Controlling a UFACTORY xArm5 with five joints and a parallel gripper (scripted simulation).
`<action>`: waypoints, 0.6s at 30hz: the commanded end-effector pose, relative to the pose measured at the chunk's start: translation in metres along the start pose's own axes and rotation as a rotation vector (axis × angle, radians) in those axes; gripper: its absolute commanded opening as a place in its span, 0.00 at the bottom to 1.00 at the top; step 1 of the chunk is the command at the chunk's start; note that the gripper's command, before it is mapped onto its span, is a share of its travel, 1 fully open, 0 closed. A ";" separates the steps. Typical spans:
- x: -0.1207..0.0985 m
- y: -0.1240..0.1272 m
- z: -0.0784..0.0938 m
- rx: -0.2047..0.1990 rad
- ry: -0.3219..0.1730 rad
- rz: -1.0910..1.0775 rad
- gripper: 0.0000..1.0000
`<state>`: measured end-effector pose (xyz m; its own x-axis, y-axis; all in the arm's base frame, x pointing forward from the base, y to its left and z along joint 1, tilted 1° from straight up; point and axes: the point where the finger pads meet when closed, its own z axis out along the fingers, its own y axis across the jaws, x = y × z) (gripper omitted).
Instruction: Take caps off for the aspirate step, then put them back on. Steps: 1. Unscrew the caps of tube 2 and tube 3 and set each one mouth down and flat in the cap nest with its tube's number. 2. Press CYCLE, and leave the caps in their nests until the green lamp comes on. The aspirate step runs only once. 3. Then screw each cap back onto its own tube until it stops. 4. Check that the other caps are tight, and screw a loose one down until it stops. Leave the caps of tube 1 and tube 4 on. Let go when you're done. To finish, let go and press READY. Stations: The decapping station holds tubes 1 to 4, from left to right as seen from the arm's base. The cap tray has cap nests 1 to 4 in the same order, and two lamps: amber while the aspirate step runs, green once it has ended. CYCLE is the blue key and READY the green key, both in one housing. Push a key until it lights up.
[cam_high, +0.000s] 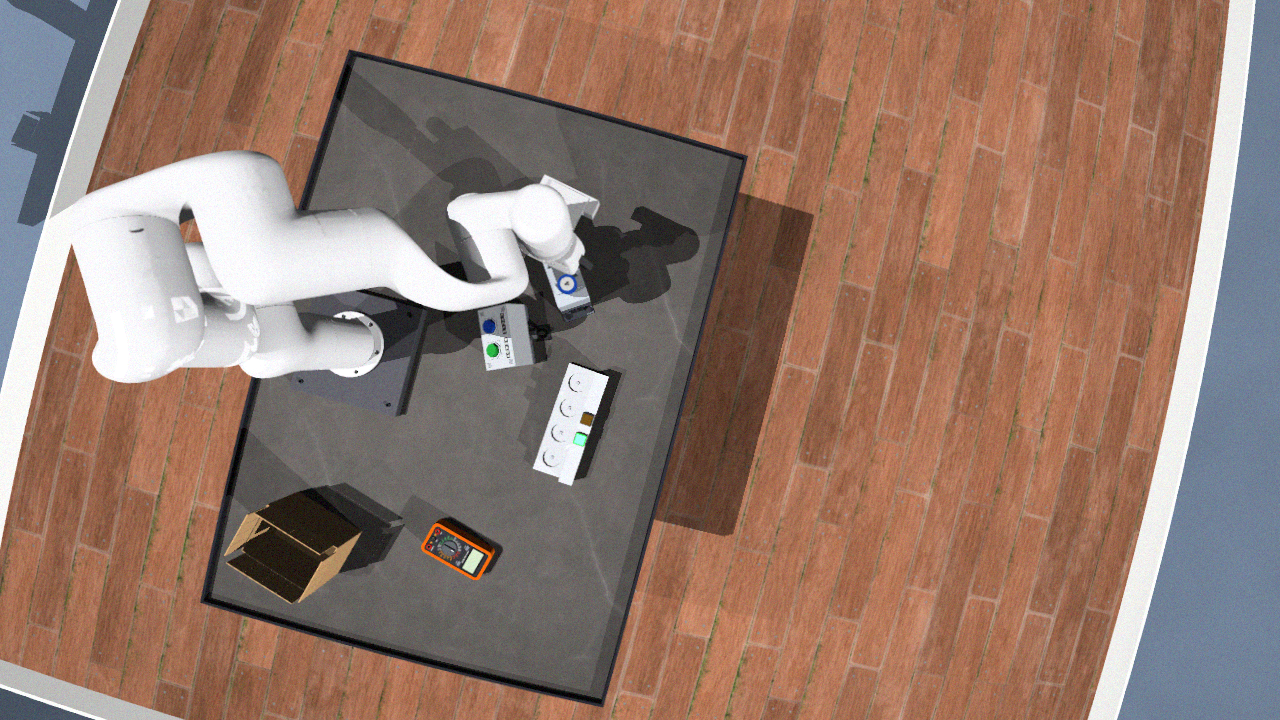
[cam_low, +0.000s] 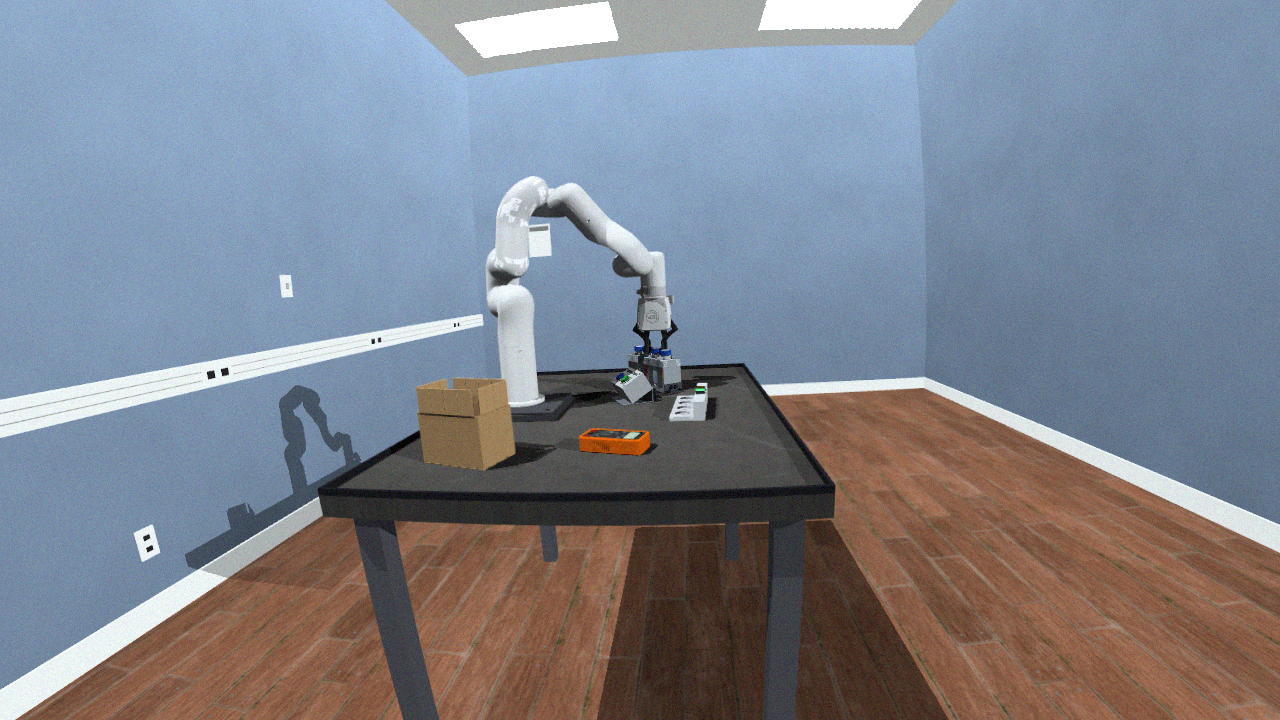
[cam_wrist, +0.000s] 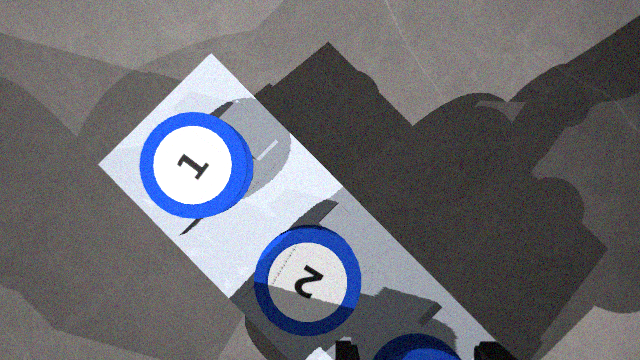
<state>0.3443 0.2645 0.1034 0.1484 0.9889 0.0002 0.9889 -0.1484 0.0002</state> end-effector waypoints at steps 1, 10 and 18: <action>0.001 0.001 -0.003 -0.014 -0.004 0.001 0.46; 0.002 0.001 -0.003 -0.013 -0.006 -0.249 0.46; 0.001 0.001 -0.003 -0.011 -0.008 -0.637 0.46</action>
<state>0.3448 0.2652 0.1053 -0.2530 0.9675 0.0006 0.9675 0.2530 0.0015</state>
